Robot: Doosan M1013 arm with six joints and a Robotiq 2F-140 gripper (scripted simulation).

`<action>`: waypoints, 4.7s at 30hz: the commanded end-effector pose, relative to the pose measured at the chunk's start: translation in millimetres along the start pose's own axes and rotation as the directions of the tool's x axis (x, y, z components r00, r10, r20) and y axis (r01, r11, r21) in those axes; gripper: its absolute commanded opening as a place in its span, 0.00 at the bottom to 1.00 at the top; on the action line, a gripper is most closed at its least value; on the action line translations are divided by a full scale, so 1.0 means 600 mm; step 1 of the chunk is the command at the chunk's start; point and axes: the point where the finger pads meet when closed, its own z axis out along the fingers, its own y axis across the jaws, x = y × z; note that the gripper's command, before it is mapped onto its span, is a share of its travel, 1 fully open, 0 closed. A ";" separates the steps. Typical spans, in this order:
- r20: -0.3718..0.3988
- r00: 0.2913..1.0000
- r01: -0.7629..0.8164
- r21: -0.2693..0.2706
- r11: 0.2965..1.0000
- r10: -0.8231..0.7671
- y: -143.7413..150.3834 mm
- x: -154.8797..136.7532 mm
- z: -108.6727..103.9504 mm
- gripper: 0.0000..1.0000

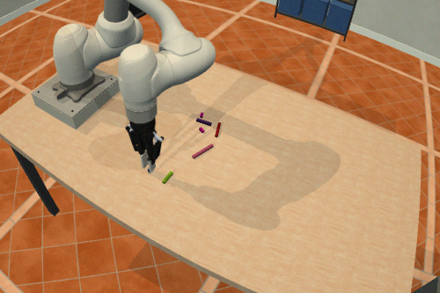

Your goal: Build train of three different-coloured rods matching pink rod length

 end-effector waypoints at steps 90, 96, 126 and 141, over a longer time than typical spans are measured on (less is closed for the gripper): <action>0.001 1.000 -0.002 0.001 1.000 0.002 -0.003 -0.001 0.002 0.15; 0.001 1.000 -0.002 0.001 1.000 0.002 -0.003 -0.001 0.002 0.15; 0.001 1.000 -0.002 0.001 1.000 0.002 -0.003 -0.001 0.030 0.15; 0.001 1.000 -0.002 0.001 1.000 0.002 -0.003 -0.001 0.030 0.15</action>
